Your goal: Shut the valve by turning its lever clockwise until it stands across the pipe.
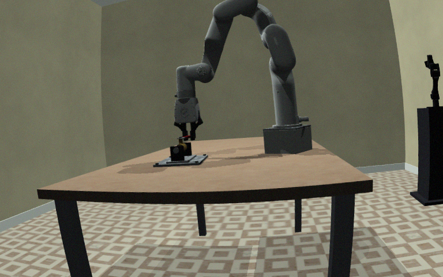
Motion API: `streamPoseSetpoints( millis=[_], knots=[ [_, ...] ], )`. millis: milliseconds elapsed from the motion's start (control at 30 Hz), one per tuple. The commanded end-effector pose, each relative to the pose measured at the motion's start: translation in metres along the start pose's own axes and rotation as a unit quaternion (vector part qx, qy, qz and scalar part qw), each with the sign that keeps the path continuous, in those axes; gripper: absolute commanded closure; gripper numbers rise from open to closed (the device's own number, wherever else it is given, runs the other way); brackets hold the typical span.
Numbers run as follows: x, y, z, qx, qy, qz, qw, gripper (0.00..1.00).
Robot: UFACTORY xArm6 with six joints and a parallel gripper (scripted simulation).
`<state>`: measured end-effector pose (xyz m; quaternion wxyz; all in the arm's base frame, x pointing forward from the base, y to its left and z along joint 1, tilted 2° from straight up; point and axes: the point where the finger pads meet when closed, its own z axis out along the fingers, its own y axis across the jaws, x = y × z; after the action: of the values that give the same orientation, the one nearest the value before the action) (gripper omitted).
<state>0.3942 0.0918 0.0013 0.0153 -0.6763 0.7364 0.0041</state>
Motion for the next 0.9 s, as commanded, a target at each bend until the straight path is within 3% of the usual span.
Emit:
streamPoseSetpoints(
  millis=[0, 867],
  knots=[
    [0.000, 0.003, -0.001, -0.001, 0.000, 0.008, 1.000, 1.00],
    [-0.001, 0.016, -0.001, -0.001, 0.000, 0.084, 0.996, 1.00]
  ],
)
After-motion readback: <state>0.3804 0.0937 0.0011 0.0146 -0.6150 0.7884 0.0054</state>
